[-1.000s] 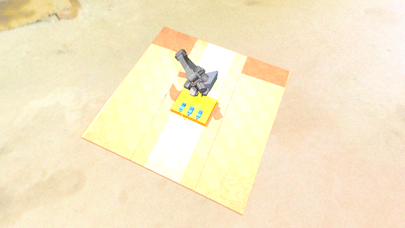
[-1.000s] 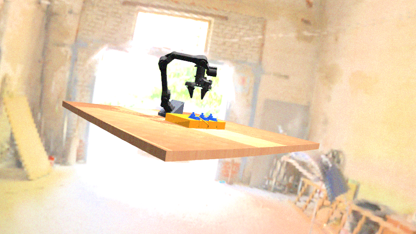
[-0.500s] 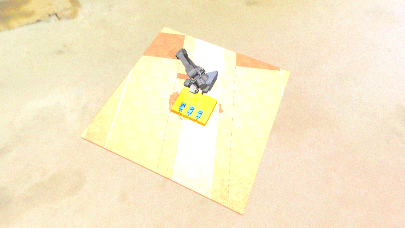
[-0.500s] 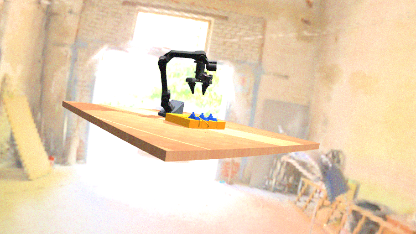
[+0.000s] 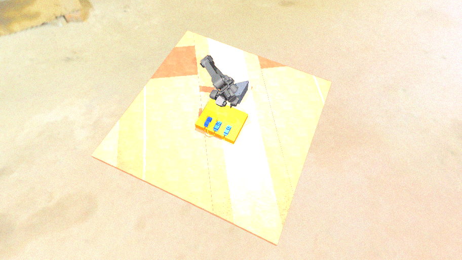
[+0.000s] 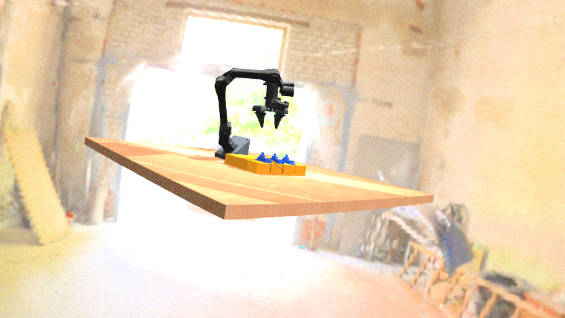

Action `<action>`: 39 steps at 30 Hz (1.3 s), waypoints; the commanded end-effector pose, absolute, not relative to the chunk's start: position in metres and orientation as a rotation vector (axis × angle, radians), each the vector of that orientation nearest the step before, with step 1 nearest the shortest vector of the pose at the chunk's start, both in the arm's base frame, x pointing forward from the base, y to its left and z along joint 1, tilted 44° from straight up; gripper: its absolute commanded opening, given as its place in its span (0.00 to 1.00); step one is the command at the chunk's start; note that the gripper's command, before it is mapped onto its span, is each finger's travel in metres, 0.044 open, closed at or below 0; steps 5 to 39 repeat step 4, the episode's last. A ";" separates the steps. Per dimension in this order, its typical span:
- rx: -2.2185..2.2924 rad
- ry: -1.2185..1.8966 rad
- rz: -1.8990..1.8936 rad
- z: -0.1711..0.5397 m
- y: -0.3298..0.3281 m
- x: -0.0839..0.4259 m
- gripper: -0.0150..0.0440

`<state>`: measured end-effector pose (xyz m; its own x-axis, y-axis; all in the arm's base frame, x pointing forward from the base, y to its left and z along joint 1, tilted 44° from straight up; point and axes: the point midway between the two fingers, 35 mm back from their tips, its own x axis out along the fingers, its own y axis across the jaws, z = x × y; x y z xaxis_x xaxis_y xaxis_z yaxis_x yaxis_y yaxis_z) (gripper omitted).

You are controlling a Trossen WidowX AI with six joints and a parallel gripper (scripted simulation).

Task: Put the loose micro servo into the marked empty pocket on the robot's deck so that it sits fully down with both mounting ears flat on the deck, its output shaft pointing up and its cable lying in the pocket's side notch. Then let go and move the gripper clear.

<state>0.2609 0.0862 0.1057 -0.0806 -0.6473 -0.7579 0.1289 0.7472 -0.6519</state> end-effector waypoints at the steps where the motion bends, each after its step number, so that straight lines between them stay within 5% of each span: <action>1: -0.441 1.533 -0.673 0.106 0.087 0.260 1.00; 39: -0.441 1.533 -0.673 0.106 0.087 0.260 1.00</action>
